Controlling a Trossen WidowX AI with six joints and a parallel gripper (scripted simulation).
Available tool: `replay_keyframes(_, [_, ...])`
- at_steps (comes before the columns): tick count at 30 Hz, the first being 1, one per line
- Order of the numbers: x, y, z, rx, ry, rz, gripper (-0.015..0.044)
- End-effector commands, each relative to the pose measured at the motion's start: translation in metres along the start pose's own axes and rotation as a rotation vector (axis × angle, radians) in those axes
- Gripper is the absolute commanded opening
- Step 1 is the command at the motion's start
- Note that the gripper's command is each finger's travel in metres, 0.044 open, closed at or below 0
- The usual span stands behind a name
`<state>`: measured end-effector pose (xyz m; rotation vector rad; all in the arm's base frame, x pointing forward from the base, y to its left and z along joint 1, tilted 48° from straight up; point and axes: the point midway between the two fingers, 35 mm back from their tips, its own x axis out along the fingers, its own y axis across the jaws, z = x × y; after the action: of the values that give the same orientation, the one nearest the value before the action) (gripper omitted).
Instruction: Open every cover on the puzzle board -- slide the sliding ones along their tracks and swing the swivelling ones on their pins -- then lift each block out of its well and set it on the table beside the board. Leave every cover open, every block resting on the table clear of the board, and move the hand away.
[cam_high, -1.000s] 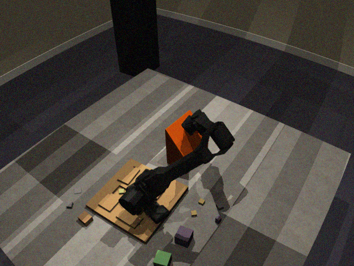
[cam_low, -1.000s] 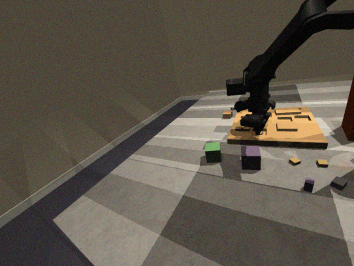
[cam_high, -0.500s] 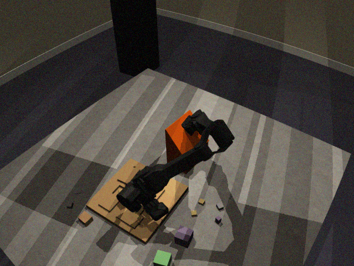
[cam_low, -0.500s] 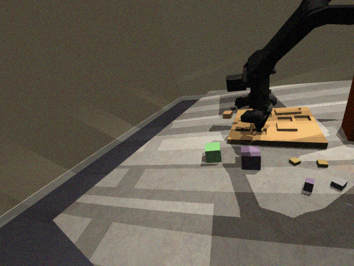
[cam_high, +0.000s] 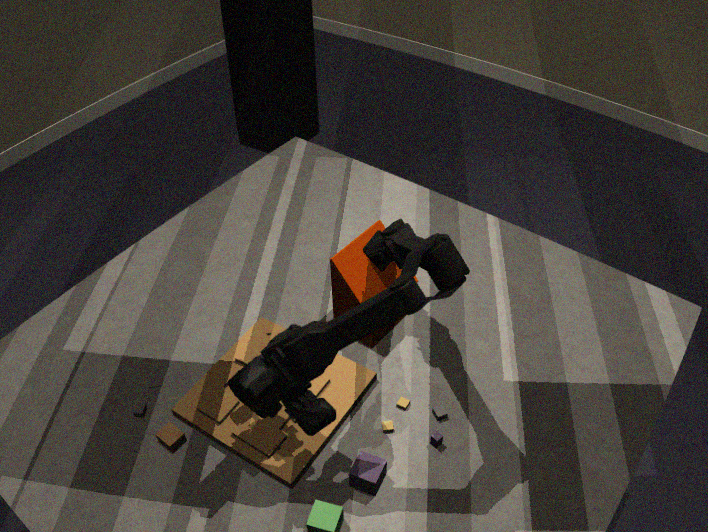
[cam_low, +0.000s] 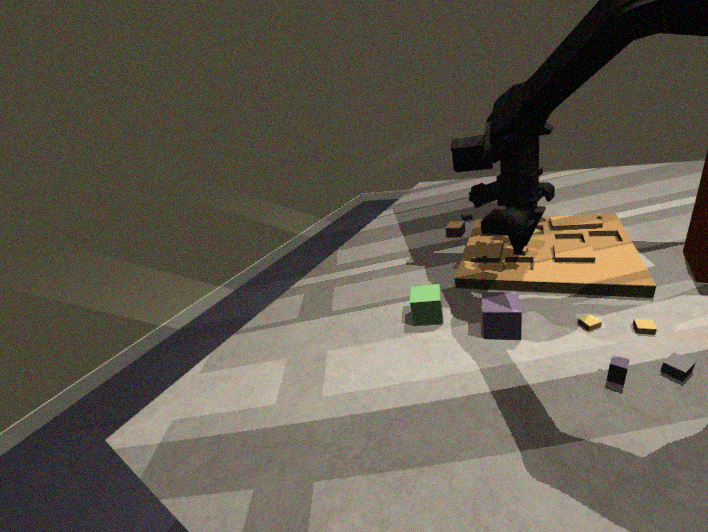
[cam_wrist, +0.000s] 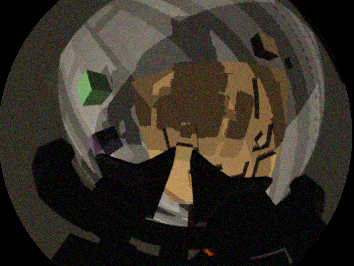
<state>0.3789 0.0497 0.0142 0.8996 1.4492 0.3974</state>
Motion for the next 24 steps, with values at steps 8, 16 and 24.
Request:
replay_keyframes(8, [-0.015,0.004,0.002,-0.011,-0.01,0.005,0.008])
replay_keyframes(16, [-0.033,0.003,0.003,-0.011,-0.011,0.003,0.008])
replay_keyframes(24, [-0.053,0.003,0.002,-0.011,-0.011,0.003,0.008])
